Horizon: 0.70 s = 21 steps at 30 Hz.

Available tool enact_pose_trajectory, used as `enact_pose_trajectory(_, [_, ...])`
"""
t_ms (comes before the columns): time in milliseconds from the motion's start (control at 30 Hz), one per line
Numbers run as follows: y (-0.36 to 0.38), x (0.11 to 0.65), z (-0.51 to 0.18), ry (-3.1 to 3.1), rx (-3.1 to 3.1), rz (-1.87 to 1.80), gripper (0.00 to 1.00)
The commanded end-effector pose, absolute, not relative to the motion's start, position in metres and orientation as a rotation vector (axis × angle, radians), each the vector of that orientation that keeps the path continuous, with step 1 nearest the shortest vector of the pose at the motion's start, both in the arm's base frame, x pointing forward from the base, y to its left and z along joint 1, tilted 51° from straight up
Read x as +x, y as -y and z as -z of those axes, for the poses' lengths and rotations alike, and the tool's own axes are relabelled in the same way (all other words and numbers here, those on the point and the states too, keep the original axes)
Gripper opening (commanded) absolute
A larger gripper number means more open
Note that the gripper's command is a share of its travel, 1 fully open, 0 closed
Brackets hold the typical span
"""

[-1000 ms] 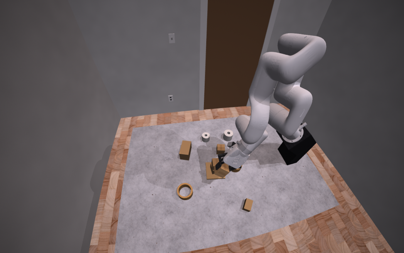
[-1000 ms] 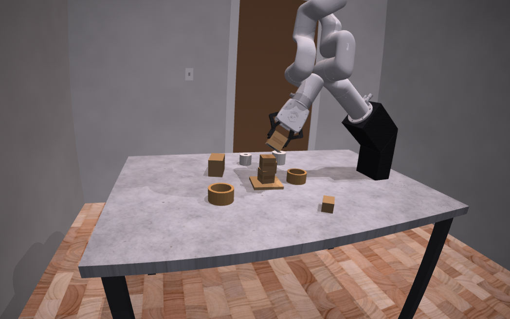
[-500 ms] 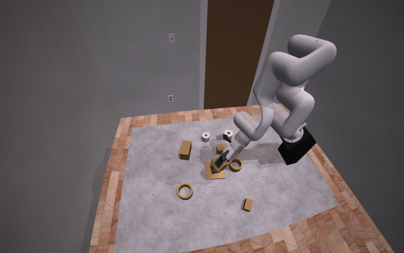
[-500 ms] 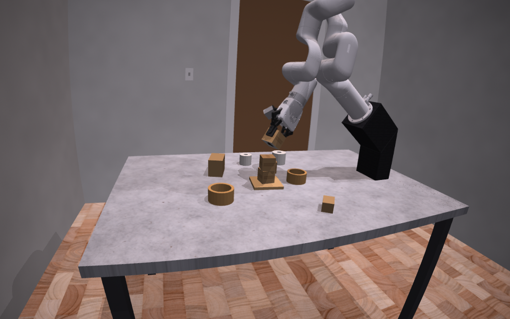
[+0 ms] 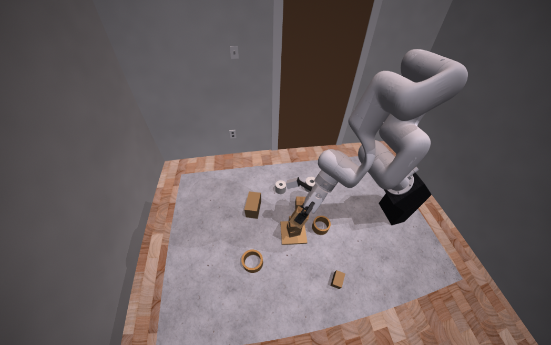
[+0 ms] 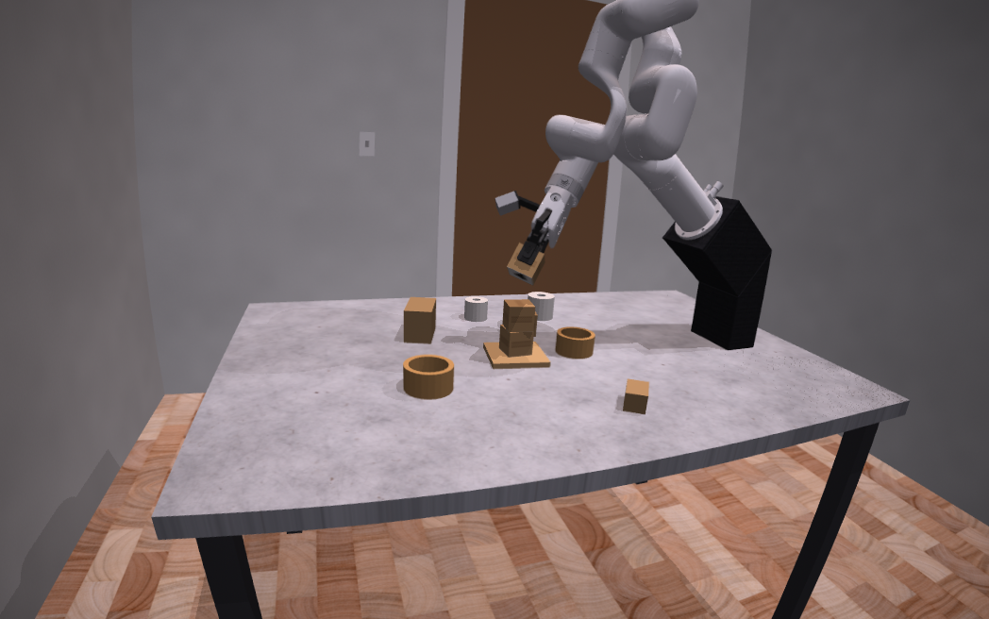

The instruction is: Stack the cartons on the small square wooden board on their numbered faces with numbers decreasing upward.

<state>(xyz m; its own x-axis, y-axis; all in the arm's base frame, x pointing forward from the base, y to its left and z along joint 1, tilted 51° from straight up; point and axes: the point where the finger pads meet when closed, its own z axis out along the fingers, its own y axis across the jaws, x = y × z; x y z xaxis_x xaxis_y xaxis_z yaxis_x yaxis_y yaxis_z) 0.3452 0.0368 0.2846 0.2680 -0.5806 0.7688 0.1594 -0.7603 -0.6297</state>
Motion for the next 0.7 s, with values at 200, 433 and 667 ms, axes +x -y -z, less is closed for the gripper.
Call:
enact_pose_trajectory(200, [-0.015, 0.344, -0.289, -0.071, -2.08, 1.622, 0.0])
enact_pose_trajectory(433, [-0.011, 0.344, -0.29, -0.07, -2.08, 1.622, 0.0])
enact_pose_trajectory(667, [-0.01, 0.344, -0.291, -0.07, -2.081, 1.622, 0.0])
